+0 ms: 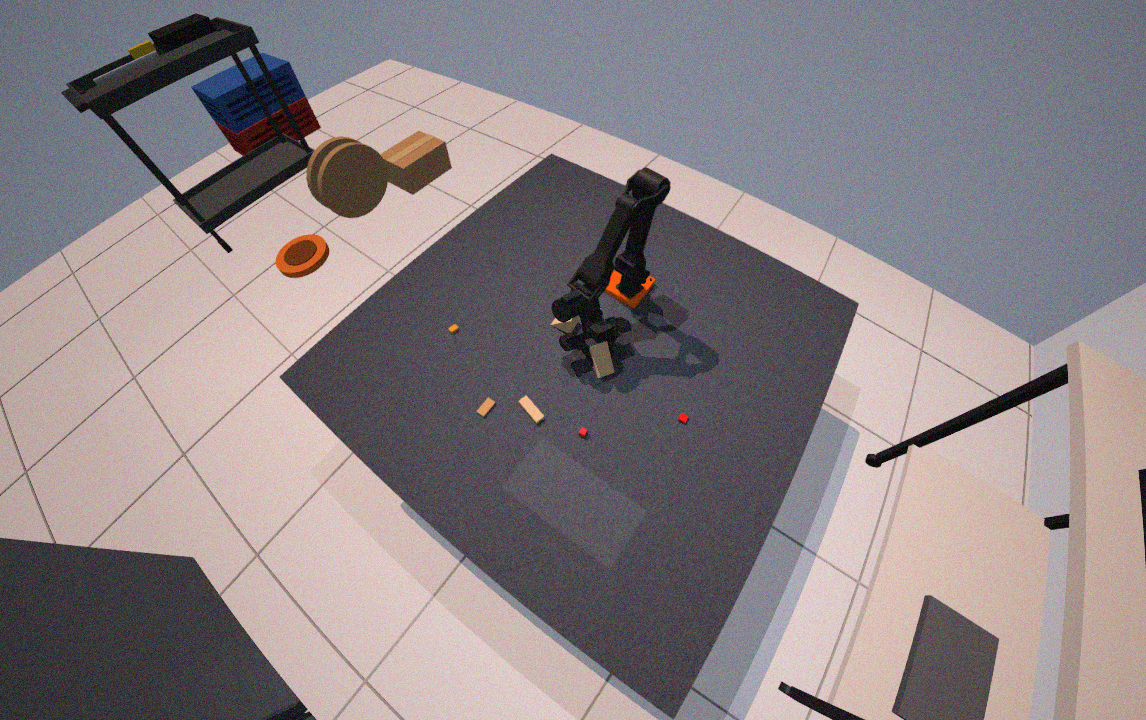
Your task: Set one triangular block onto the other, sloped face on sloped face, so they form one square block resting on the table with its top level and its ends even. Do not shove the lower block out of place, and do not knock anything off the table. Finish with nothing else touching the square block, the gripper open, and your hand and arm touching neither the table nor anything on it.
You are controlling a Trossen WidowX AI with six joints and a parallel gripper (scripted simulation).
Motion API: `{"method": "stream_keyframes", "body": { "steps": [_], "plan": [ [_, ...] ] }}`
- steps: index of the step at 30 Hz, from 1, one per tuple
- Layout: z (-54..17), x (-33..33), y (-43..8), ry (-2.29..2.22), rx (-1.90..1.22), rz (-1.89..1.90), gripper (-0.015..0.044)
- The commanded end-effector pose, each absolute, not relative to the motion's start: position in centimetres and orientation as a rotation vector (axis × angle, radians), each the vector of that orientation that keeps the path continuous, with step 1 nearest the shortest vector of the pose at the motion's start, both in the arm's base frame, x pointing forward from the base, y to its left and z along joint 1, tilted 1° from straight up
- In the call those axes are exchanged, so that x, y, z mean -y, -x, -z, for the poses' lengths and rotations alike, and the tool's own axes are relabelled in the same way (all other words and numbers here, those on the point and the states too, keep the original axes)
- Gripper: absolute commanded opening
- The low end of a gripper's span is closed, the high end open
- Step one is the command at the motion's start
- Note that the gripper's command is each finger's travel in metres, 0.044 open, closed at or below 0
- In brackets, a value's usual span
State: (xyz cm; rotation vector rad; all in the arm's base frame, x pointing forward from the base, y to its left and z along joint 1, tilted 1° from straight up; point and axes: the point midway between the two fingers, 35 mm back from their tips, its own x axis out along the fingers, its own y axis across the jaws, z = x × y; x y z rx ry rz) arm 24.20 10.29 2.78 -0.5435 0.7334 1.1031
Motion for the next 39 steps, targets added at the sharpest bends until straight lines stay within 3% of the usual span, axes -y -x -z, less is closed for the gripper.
{"method": "stream_keyframes", "body": {
  "steps": [1,39],
  "plan": [
    [-2.95,-10.31,-24.39,0.546,-0.728,-1.101,0.0000],
    [-2.98,-10.44,-24.25,0.563,-0.774,-1.094,0.0000]
  ]
}}
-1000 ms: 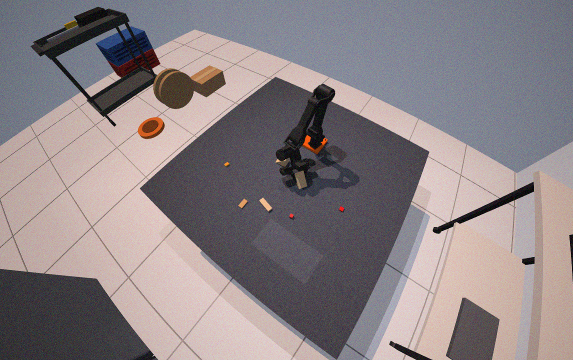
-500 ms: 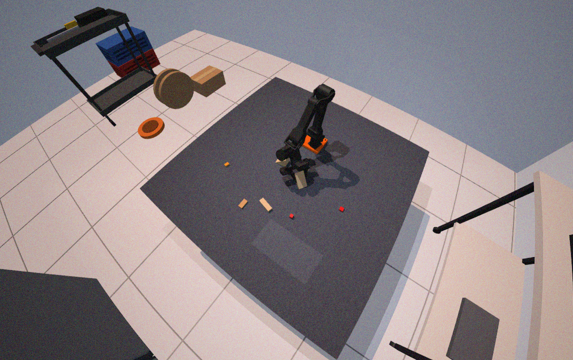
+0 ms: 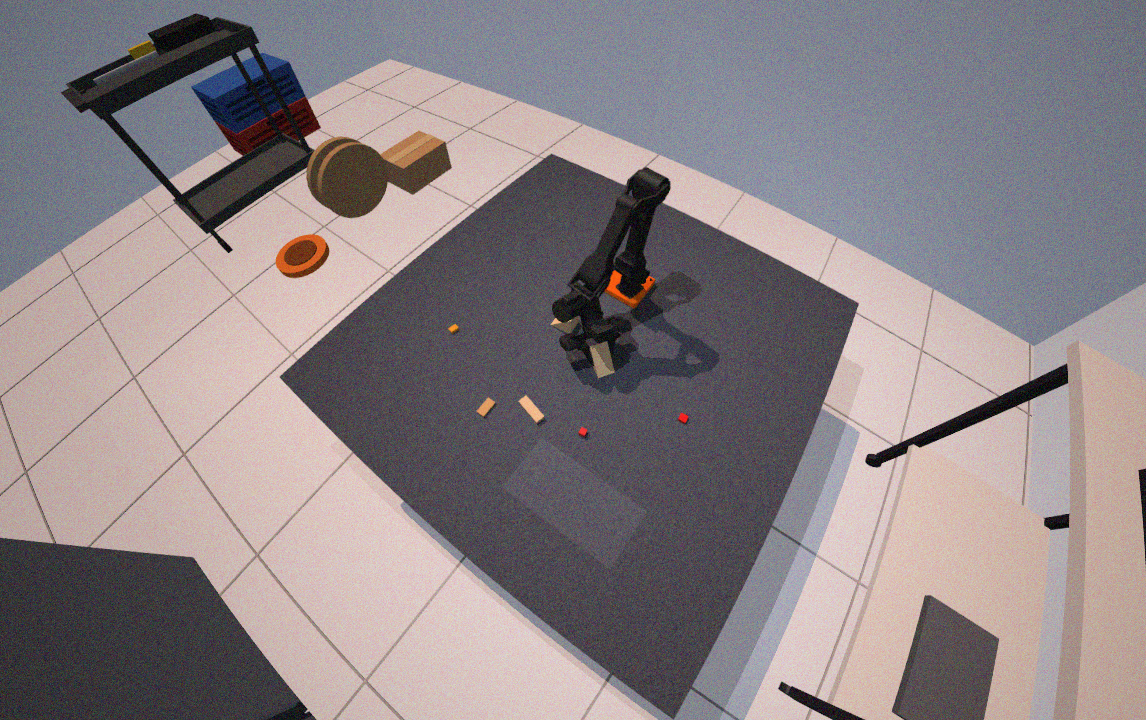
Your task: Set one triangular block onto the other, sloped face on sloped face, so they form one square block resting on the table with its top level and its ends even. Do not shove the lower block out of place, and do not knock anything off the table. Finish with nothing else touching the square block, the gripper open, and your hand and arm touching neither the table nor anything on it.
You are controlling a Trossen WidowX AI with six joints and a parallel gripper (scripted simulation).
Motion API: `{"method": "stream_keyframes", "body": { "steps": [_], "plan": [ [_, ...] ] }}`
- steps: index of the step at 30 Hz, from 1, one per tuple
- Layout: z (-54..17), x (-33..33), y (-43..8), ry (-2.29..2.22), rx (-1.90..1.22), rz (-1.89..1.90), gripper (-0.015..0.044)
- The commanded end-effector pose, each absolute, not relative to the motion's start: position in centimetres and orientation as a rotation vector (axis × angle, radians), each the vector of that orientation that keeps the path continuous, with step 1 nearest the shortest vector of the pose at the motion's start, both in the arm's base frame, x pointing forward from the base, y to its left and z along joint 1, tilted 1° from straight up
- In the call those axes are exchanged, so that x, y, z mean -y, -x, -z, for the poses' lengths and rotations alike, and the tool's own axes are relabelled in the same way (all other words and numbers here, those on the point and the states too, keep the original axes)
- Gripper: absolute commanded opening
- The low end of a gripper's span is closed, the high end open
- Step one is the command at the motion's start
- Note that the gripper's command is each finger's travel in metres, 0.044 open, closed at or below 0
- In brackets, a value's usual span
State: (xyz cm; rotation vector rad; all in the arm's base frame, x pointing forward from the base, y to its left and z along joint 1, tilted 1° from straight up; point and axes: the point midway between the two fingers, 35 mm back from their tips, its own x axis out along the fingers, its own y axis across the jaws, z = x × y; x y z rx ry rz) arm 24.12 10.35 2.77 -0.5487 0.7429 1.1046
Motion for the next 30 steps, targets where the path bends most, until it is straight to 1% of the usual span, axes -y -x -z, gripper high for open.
{"method": "stream_keyframes", "body": {
  "steps": [1,30],
  "plan": [
    [-3.1,-10.6,-24.3,0.578,-0.798,-1.088,0.0000],
    [-6.1,-15.0,-25.9,1.007,-1.450,-0.864,0.0000]
  ]
}}
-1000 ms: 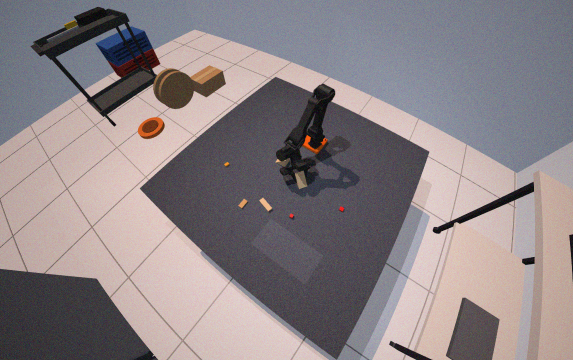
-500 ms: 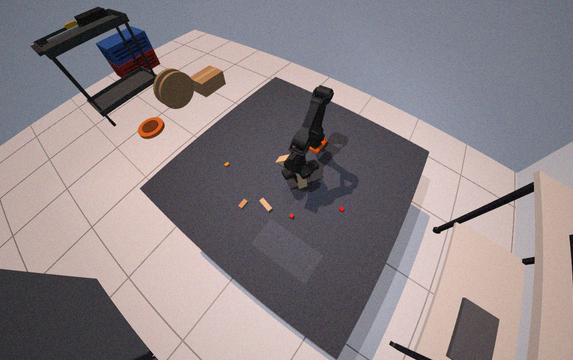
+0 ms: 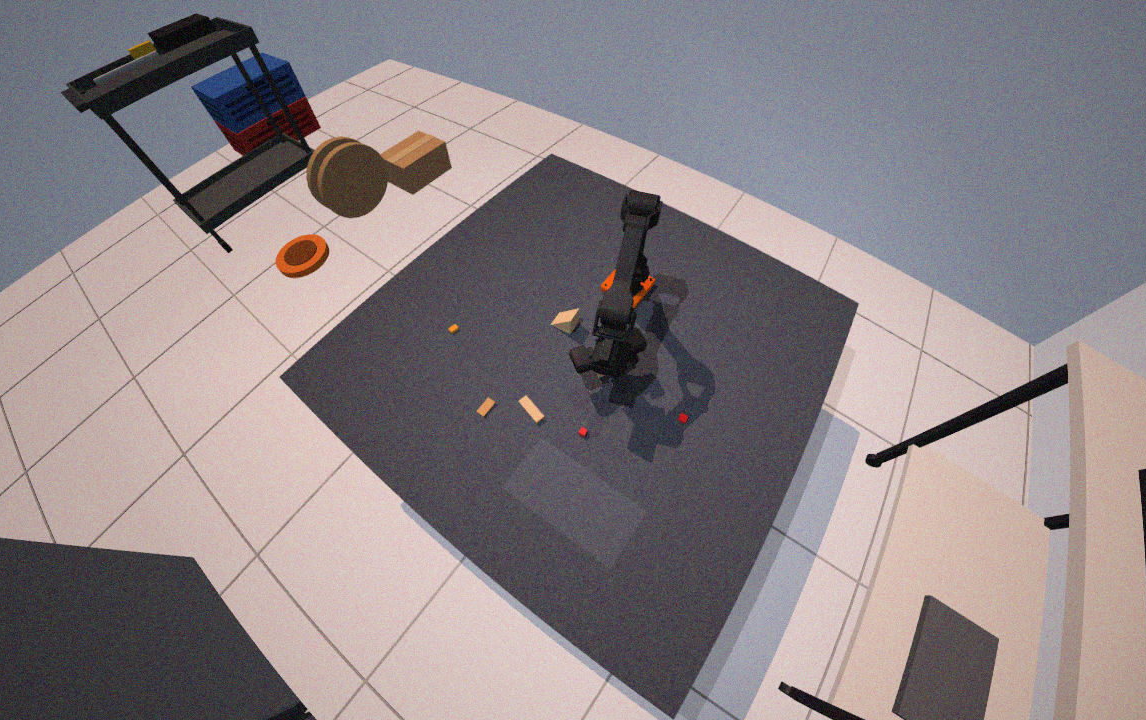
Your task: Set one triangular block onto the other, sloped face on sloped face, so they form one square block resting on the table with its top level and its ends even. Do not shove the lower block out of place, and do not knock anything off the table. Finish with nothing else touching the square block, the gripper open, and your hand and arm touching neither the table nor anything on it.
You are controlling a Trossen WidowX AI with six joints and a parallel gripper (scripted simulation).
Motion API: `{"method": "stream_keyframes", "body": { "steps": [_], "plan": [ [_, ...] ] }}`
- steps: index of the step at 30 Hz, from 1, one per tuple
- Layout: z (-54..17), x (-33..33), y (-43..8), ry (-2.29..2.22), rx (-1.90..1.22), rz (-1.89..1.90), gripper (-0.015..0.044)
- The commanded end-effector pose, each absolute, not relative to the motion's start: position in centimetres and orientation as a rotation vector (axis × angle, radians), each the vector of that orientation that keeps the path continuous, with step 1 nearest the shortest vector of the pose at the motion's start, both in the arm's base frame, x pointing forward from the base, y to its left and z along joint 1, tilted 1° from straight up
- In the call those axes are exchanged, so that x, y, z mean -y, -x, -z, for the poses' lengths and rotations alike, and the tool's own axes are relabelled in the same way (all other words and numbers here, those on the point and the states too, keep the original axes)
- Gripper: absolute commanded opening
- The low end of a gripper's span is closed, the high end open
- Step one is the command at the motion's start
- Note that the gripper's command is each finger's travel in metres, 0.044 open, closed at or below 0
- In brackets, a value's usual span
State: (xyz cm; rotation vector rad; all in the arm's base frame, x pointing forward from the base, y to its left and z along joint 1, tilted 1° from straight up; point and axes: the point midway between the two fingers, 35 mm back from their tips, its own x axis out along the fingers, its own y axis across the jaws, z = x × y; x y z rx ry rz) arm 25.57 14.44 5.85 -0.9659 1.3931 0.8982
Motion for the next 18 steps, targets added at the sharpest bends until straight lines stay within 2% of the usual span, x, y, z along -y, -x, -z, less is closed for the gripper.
{"method": "stream_keyframes", "body": {
  "steps": [1,18],
  "plan": [
    [-6.1,-15.1,-26.0,1.021,-1.471,-0.854,0.0000],
    [-6.0,-18.0,-27.1,1.249,-1.819,-0.671,0.0000]
  ]
}}
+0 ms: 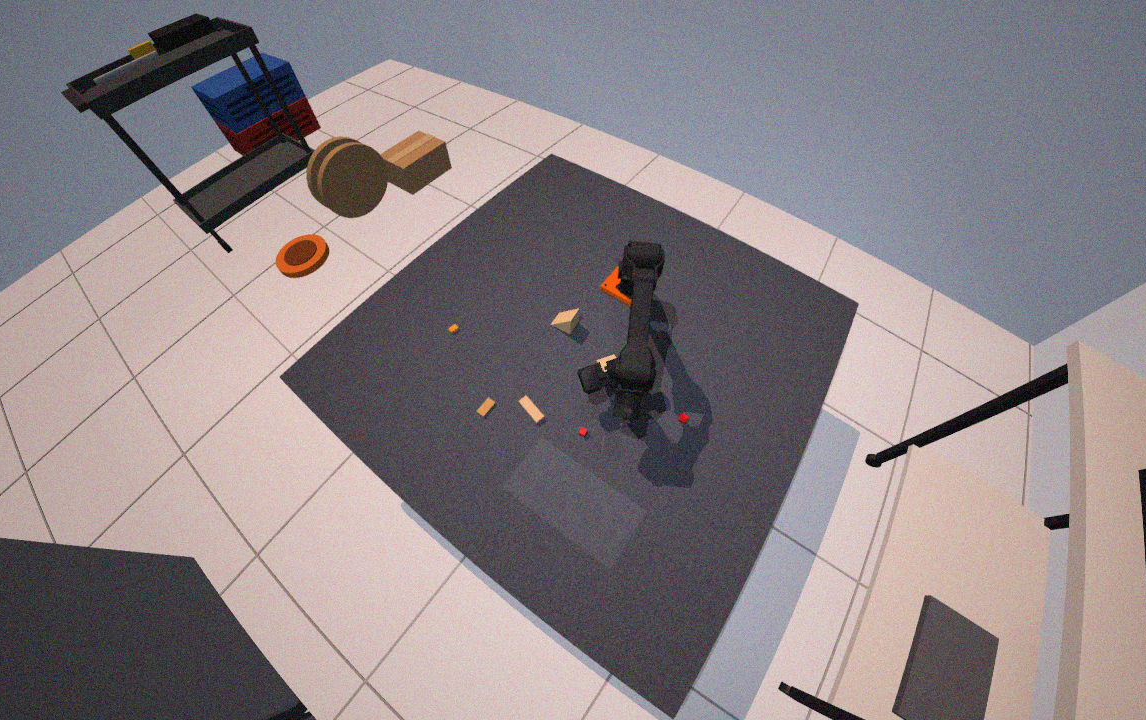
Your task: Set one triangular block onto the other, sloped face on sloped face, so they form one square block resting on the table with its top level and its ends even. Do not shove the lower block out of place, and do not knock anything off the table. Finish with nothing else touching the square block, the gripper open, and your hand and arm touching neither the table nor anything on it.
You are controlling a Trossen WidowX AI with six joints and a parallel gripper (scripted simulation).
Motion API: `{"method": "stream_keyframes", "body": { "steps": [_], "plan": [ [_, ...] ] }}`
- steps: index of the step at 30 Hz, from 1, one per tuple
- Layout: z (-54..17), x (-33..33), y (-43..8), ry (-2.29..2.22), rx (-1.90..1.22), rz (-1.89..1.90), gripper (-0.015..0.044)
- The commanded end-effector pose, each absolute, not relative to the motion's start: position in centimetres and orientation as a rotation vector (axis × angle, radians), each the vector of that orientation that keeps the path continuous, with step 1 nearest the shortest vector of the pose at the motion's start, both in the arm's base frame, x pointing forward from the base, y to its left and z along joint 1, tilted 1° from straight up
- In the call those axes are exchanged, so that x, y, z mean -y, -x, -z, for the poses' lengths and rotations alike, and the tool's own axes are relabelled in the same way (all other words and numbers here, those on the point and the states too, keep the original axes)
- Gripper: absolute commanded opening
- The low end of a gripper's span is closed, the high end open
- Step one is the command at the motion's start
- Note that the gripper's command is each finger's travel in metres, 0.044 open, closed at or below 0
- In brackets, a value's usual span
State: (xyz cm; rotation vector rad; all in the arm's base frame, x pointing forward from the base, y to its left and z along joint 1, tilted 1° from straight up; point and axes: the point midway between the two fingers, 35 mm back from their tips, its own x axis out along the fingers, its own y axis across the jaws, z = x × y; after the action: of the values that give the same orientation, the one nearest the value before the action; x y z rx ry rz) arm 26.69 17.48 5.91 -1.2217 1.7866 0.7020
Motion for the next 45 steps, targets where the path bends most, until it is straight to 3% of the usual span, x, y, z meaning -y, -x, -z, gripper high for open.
{"method": "stream_keyframes", "body": {
  "steps": [1,17,26,33,38,45],
  "plan": [
    [-5.9,-17.5,-26.7,1.222,-1.787,-0.702,0.0026],
    [-5.9,-17.5,-26.7,1.222,-1.787,-0.702,0.0440],
    [-6.1,-17.5,-26.7,1.222,-1.780,-0.703,0.0440],
    [-15.2,-17.0,-25.9,1.219,-1.527,-0.740,0.0440],
    [-16.0,-16.9,-25.7,1.216,-1.502,-0.742,0.0440],
    [-13.9,-15.8,-25.8,0.514,-1.551,-0.370,0.0440]
  ]
}}
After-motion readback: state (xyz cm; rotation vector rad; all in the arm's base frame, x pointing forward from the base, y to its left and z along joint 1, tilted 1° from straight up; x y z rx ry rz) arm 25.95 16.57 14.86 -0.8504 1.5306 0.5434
